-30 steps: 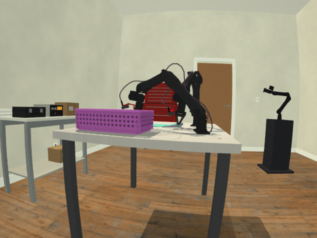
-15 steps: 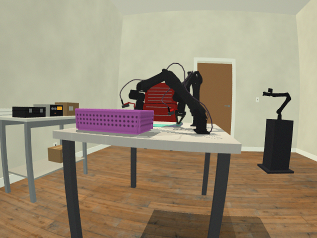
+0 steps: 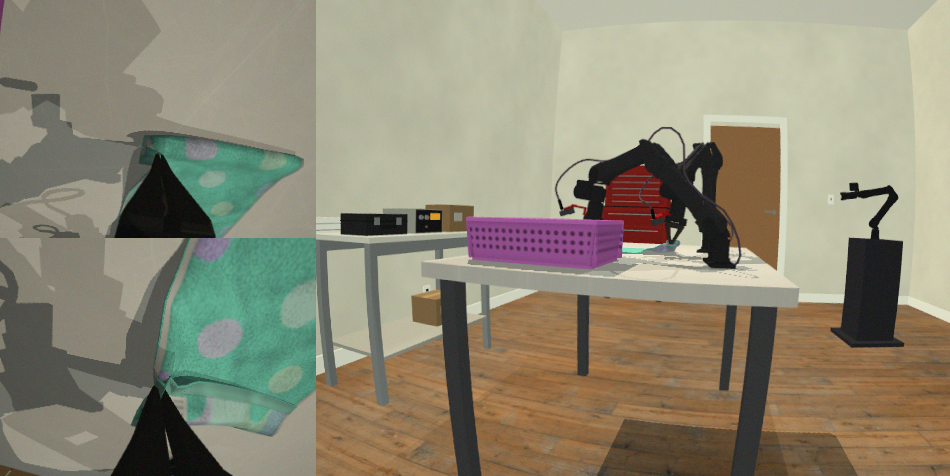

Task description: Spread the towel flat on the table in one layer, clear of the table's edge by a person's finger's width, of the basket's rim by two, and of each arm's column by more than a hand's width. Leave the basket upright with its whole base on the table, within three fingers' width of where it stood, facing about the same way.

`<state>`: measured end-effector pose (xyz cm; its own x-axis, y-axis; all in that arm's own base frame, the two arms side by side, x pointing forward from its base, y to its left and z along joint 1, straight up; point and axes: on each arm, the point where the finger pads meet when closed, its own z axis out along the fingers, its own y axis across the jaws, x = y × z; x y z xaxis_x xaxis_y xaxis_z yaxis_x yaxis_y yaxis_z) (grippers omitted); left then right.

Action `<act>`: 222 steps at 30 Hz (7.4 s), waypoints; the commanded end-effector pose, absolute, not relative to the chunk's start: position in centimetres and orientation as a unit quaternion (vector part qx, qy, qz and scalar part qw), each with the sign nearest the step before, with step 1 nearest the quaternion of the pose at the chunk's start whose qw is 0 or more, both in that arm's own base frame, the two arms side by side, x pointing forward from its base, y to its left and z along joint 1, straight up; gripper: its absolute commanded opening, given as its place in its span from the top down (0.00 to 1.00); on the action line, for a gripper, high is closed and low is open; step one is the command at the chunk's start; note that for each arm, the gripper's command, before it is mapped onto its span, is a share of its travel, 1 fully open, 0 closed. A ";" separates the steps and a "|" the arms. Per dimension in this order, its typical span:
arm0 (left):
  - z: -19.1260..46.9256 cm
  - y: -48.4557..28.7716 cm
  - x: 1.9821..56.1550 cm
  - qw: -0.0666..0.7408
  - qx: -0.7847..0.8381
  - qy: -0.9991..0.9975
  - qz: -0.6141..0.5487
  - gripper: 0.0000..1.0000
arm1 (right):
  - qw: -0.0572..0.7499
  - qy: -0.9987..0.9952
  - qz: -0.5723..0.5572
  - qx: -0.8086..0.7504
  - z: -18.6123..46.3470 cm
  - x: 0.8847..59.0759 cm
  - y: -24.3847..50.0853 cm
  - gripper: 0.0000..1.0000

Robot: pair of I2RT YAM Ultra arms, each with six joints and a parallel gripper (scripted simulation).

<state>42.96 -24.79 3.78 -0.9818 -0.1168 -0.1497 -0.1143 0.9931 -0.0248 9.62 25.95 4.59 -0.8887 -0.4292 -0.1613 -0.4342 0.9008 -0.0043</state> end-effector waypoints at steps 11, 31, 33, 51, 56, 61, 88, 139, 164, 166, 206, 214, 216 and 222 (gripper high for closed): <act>9.5 -28.7 45.1 0.135 0.024 0.990 -0.026 1.00 | 0.121 0.950 0.044 -0.283 9.4 13.3 21.3 1.00; 21.0 -36.9 49.1 0.340 0.200 0.912 -0.113 1.00 | 0.249 0.940 0.060 -0.227 20.8 22.4 11.8 1.00; 22.5 -38.0 49.6 0.394 0.223 0.882 -0.134 1.00 | 0.252 0.945 0.053 -0.201 21.7 23.9 10.5 1.00; 25.1 -39.0 51.2 0.482 0.250 0.824 -0.163 1.00 | 0.297 0.941 0.048 -0.154 25.0 25.8 8.2 1.00; 25.1 -39.0 51.2 0.482 0.250 0.824 -0.163 1.00 | 0.298 0.941 0.048 -0.153 25.0 25.8 8.3 1.00; 26.0 -39.5 51.6 0.505 0.262 0.804 -0.172 1.00 | 0.303 0.944 0.038 -0.123 25.4 27.4 7.2 1.00; 28.1 -40.5 52.0 0.535 0.270 0.779 -0.182 1.00 | 0.314 0.942 0.038 -0.111 26.5 27.4 6.7 1.00; 20.5 -35.0 50.2 0.412 0.272 0.860 -0.128 1.00 | 0.302 0.928 0.069 -0.208 17.9 23.7 11.3 1.00; 8.2 -25.1 46.4 0.304 0.234 0.920 -0.076 1.00 | 0.265 0.871 0.125 -0.394 6.5 17.0 19.5 1.00; 6.9 -23.8 46.0 0.304 0.227 0.922 -0.074 1.00 | 0.262 0.862 0.130 -0.414 5.2 16.2 20.5 1.00; 5.8 -19.9 44.6 0.314 0.199 0.926 -0.066 0.36 | 0.272 0.815 0.165 -0.484 5.2 13.6 25.3 0.36; 9.5 -19.9 44.5 0.314 0.199 0.926 -0.066 0.36 | 0.272 0.815 0.165 -0.484 8.9 13.5 25.2 0.36; 10.8 -19.8 44.4 0.314 0.199 0.926 -0.066 0.36 | 0.272 0.815 0.165 -0.484 10.2 13.5 25.1 0.36; 10.1 -21.9 44.9 0.296 0.216 0.928 -0.068 0.36 | 0.279 0.834 0.153 -0.451 11.2 15.1 23.2 0.36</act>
<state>44.95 -20.28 9.67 -0.7244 0.3253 -0.6078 0.4101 0.9121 -0.0006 14.45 25.30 10.13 -0.3846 -0.6744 -0.6303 -0.8689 0.4950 0.0006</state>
